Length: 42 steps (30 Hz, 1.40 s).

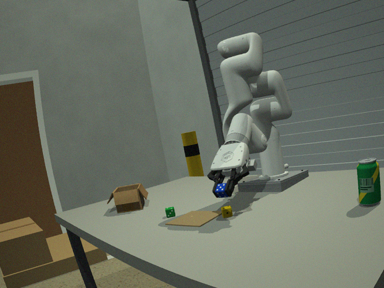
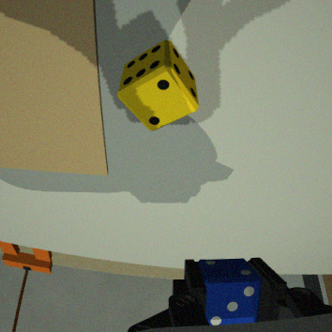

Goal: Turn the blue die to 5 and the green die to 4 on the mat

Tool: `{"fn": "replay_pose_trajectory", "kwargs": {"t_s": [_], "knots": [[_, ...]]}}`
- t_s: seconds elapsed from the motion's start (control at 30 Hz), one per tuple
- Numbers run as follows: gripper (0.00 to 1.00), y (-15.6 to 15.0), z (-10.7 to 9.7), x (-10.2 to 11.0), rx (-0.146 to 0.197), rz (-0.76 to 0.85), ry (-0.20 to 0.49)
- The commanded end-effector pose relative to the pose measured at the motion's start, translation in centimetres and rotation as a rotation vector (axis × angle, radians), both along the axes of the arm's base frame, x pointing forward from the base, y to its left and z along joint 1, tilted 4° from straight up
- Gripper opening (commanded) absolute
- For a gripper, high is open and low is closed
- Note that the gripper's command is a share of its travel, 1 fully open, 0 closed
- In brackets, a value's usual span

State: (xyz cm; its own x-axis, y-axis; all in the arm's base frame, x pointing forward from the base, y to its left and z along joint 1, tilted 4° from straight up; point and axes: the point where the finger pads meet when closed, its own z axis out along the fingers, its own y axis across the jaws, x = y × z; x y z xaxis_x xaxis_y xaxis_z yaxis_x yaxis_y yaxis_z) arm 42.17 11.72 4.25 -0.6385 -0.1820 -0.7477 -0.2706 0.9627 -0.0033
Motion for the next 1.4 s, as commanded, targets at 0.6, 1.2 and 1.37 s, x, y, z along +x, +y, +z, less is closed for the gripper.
{"fn": "replay_pose_trajectory", "kwargs": {"t_s": [0.6,1.2,1.37], "knots": [[0.27,0.1,-0.6,0.2,0.045,0.0,-0.164],[0.27,0.0,-5.4,-0.1,0.045,0.0,-0.164],[0.27,-0.1,-6.6,-0.1,0.045,0.0,-0.164]]}}
